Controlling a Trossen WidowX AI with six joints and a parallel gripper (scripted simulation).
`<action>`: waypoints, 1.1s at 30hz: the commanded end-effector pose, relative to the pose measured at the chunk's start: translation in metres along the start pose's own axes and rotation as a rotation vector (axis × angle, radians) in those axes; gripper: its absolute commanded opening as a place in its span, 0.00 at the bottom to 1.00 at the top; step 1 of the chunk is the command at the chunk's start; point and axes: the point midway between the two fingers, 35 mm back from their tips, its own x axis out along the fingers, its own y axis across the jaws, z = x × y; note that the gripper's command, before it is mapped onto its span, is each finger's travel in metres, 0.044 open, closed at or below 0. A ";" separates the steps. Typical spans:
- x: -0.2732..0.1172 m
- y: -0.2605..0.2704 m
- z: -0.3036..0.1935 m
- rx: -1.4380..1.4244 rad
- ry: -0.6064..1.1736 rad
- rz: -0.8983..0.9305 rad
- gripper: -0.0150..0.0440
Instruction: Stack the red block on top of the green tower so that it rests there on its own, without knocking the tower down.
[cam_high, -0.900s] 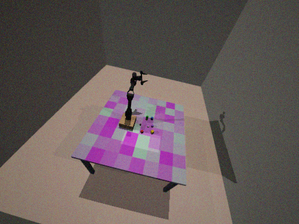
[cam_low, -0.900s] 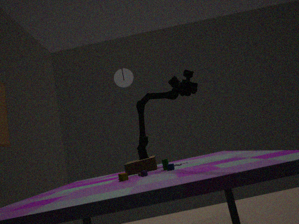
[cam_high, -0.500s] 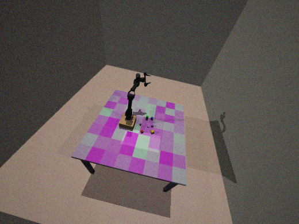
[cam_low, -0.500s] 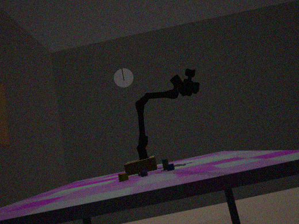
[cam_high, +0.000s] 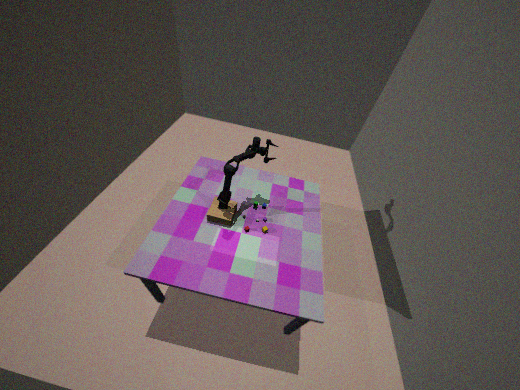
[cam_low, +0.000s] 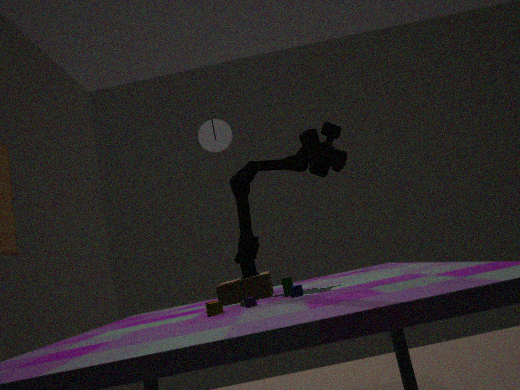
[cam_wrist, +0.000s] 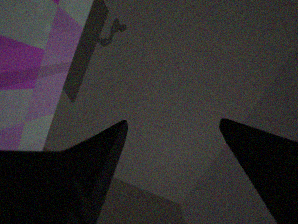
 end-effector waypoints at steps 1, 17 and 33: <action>0.025 0.028 -0.015 -0.009 0.007 0.059 1.00; 0.091 0.182 -0.094 0.027 0.040 0.409 1.00; 0.071 0.338 -0.177 0.250 0.111 0.831 1.00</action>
